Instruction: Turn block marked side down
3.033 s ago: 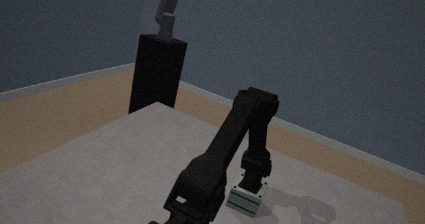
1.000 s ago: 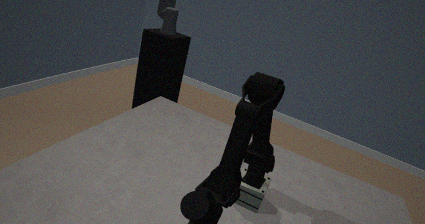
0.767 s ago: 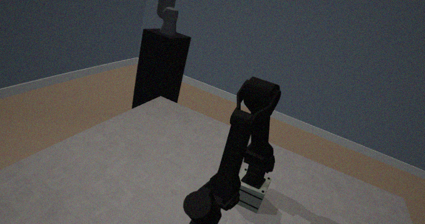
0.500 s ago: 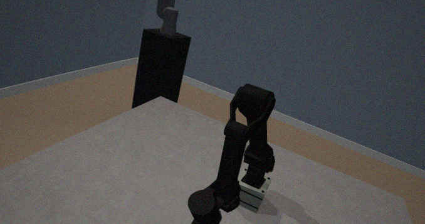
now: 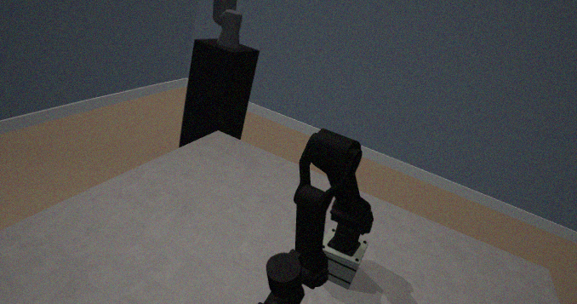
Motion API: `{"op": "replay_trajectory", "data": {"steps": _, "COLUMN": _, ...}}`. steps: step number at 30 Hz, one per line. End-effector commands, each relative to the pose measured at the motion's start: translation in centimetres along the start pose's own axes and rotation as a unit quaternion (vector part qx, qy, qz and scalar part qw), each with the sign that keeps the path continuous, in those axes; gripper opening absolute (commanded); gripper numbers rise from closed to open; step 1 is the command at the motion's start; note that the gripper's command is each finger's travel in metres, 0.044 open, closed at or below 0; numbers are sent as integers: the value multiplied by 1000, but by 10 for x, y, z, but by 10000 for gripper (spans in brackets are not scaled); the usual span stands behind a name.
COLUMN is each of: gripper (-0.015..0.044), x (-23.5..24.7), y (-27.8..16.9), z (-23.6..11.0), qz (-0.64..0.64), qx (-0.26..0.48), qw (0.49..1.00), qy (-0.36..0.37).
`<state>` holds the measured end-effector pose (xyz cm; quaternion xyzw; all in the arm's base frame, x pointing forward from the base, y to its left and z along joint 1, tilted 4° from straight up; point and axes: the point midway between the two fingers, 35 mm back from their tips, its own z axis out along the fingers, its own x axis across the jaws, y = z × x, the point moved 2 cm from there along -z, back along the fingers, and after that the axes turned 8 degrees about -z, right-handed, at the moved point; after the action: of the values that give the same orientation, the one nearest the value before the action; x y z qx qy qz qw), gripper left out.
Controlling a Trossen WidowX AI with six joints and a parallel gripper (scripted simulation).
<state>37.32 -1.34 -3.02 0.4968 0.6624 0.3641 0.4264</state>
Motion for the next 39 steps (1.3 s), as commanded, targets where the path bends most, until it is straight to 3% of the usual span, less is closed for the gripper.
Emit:
{"op": "replay_trajectory", "data": {"steps": 1, "gripper": 0, "x": 1, "y": 0, "z": -2, "qz": 0, "qx": -9, "qw": 1000, "qy": 0}}
{"op": "replay_trajectory", "data": {"steps": 13, "gripper": 0, "x": 1, "y": 0, "z": -2, "qz": 0, "qx": -9, "qw": 1000, "qy": 0}}
{"op": "replay_trajectory", "data": {"steps": 30, "gripper": 440, "x": 1, "y": 0, "z": -2, "qz": 0, "qx": -9, "qw": 1000, "qy": 0}}
{"op": "replay_trajectory", "data": {"steps": 39, "gripper": 440, "x": 1, "y": 0, "z": -2, "qz": 0, "qx": -9, "qw": 1000, "qy": 0}}
